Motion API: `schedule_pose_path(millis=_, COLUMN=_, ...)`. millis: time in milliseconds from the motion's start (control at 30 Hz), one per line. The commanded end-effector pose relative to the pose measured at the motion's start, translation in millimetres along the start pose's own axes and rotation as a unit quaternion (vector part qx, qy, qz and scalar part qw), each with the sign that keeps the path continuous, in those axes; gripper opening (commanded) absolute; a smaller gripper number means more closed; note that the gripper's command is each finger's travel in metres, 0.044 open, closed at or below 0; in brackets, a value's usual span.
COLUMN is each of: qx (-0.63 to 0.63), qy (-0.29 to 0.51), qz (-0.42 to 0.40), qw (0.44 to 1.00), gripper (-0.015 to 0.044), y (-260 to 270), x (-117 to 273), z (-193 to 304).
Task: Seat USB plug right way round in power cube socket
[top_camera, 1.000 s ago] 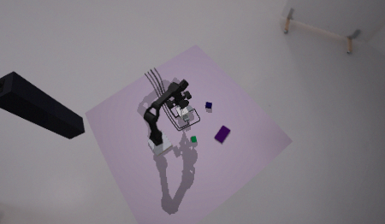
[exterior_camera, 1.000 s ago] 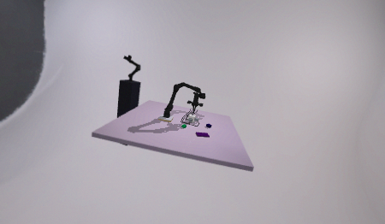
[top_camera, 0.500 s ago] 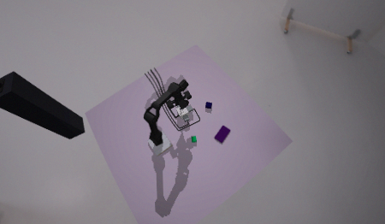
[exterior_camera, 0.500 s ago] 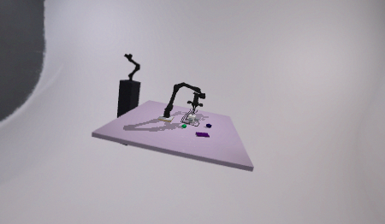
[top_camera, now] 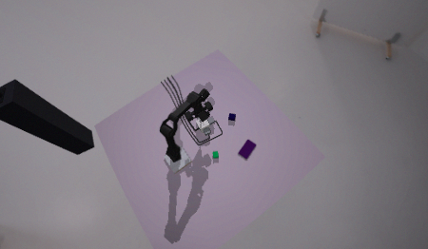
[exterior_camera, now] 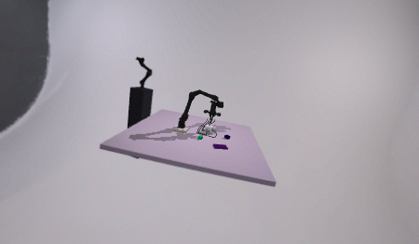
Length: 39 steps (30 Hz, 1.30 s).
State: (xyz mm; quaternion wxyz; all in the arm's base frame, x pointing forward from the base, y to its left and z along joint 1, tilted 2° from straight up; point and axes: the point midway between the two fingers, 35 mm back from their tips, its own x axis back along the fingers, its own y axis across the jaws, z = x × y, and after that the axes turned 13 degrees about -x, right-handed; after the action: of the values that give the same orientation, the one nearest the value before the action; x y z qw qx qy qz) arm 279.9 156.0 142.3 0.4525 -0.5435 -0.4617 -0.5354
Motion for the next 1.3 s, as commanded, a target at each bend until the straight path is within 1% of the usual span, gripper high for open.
schedule_pose_path(millis=0, qx=-0.003, qy=-0.003, qz=0.000, qw=1.000, gripper=0.0000, y=-0.2, x=-2.1, z=-1.1)
schedule_pose_path(millis=1267, qx=-0.011, qy=-0.011, qz=-0.002, qw=1.000, gripper=0.0000, y=0.0, x=-6.7, z=-3.8)
